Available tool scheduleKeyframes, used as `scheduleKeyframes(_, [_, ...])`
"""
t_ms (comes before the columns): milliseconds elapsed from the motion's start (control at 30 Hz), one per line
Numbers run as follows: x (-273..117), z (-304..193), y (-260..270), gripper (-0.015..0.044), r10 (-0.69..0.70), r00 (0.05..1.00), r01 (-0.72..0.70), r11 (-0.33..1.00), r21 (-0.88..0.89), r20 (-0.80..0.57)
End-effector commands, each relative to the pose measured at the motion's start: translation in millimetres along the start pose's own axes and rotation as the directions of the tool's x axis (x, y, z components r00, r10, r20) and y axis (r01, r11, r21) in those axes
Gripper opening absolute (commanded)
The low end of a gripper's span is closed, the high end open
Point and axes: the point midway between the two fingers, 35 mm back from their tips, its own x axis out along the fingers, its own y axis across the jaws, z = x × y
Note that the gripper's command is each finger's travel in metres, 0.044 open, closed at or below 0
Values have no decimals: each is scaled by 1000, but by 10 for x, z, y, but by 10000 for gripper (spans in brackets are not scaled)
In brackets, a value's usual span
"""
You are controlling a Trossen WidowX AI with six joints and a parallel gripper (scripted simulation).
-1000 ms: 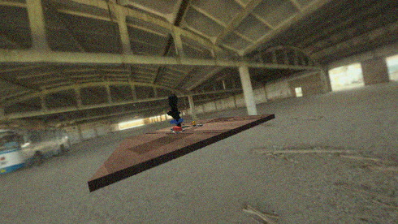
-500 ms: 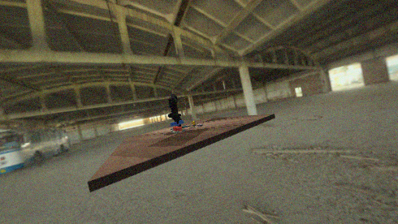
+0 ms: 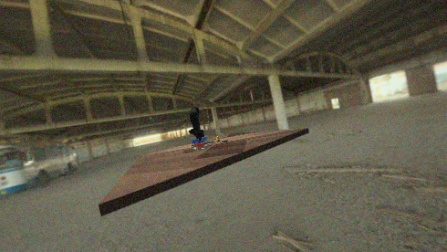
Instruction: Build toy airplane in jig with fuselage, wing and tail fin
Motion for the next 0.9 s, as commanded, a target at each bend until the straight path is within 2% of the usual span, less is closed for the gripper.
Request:
scheduleKeyframes(0, [-3,0,1,169,0,1000,0,1000,0,0])
scheduleKeyframes(33, [-3,0,1,162,0,1000,0,1000,0,0])
scheduleKeyframes(200, [-3,0,1,31,0,1000,0,1000,0,0])
scheduleKeyframes(700, [-3,0,1,425,0,1000,0,1000,0,0])
scheduleKeyframes(733, [-3,0,1,440,0,1000,0,1000,0,0])
scheduleKeyframes(867, [-3,0,1,440,0,1000,0,1000,0,0])
